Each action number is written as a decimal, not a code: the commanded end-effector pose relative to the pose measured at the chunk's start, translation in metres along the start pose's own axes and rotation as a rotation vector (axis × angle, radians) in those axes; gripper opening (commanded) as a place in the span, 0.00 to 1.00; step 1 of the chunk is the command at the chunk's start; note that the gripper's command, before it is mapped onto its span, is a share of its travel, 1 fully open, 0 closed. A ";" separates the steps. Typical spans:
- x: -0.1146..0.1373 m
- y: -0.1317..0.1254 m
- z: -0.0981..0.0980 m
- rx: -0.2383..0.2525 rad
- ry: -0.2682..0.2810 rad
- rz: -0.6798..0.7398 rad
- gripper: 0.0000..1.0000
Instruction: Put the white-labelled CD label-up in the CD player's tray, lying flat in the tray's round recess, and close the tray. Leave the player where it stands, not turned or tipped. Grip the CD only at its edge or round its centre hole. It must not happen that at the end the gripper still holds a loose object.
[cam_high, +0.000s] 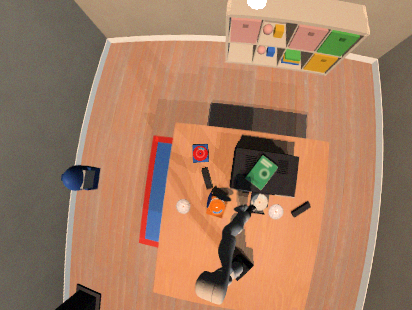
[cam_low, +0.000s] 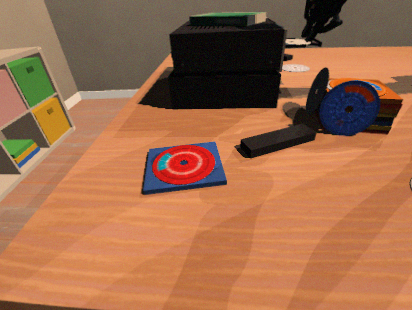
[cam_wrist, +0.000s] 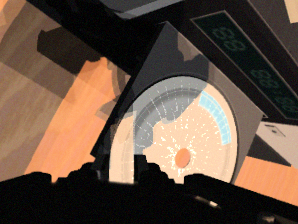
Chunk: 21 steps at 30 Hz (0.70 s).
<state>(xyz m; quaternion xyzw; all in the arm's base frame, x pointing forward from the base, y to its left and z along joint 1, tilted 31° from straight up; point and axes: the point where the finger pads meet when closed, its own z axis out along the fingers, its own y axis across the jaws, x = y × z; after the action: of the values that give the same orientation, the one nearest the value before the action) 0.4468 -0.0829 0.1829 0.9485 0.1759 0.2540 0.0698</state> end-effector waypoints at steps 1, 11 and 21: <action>-0.001 0.006 -0.006 -0.008 0.000 0.008 0.24; -0.001 0.006 -0.027 -0.008 0.000 0.008 0.24; -0.001 0.006 -0.029 -0.008 0.000 0.008 0.24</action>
<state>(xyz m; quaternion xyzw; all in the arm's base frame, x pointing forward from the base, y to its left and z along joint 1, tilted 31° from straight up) 0.4333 -0.0833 0.2074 0.9484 0.1753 0.2545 0.0712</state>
